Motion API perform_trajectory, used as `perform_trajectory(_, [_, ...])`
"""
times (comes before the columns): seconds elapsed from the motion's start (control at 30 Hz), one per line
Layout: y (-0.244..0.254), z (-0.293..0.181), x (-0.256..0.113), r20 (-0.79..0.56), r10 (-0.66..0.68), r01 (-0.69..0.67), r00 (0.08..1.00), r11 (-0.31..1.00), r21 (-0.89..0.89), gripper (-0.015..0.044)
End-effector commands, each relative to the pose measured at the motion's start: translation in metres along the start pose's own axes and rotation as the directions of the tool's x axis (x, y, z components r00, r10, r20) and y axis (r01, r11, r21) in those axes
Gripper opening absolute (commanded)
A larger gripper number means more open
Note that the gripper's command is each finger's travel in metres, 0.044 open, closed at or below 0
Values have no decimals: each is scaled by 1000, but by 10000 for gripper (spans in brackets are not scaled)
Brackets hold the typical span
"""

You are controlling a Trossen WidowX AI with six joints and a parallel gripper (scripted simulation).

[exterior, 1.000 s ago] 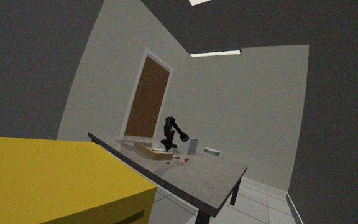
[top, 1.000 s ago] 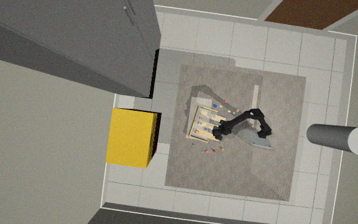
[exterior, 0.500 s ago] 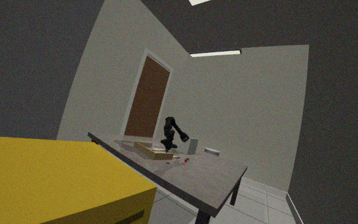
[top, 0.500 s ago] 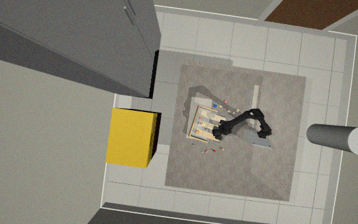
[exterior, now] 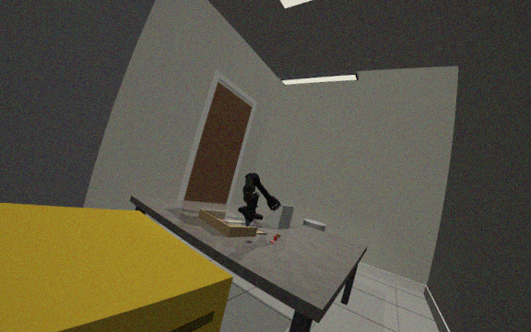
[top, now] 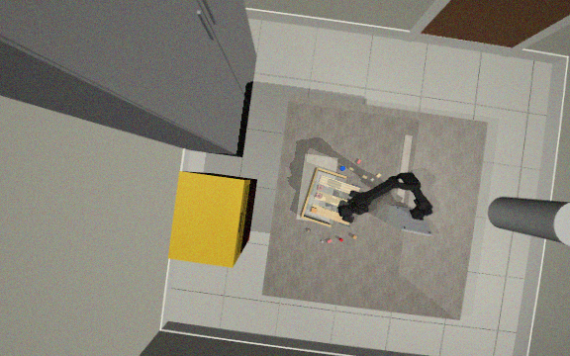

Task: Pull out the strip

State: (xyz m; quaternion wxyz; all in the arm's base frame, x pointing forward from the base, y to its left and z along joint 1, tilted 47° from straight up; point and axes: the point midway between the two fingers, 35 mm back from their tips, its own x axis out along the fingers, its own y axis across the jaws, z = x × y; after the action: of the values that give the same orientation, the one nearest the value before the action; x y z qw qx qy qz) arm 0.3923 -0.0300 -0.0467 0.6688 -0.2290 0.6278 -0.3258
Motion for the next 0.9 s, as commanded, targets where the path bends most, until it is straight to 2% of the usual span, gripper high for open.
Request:
perform_trajectory(0.0, [-1, 0, 4, -5, -4, 4, 1000, 1000, 1, 0])
perform_trajectory(0.5, [-1, 1, 6, -5, -4, 4, 1000, 1000, 1, 0])
perform_trajectory(0.87, [1, -14, 6, -6, -4, 4, 1000, 1000, 1, 0])
